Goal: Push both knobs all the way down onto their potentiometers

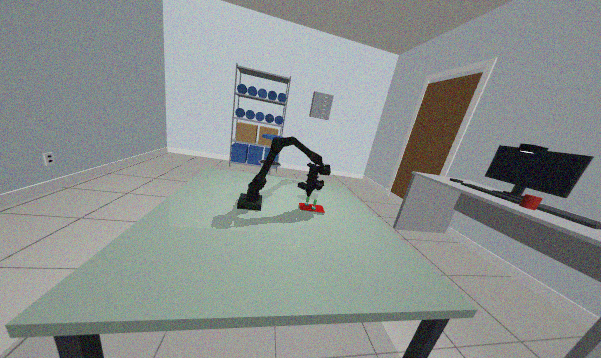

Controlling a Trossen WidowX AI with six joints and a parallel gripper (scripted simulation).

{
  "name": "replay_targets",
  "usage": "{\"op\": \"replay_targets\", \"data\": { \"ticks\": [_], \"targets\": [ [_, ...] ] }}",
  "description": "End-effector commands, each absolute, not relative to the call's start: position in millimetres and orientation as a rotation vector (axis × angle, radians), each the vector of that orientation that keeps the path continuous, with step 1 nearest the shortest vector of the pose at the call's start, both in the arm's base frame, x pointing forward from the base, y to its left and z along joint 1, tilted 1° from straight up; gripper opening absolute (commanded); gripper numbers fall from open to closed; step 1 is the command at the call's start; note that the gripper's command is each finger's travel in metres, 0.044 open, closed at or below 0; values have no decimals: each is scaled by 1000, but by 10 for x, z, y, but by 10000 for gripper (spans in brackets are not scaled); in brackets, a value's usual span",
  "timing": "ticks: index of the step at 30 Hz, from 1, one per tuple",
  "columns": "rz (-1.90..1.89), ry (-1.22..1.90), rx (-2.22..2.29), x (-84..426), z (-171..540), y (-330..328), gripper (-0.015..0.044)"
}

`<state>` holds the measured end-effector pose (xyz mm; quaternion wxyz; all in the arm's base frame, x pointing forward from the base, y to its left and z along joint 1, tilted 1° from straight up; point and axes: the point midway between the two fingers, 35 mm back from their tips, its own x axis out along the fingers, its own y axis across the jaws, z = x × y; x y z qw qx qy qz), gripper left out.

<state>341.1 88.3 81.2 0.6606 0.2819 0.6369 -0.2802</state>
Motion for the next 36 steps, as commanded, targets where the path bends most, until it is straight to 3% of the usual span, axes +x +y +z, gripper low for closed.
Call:
{"op": "replay_targets", "data": {
  "ticks": [1,36],
  "targets": [
    [-639,1441,632,3410,796,875,0],
    [-639,1441,632,3413,673,872,0]
  ]
}}
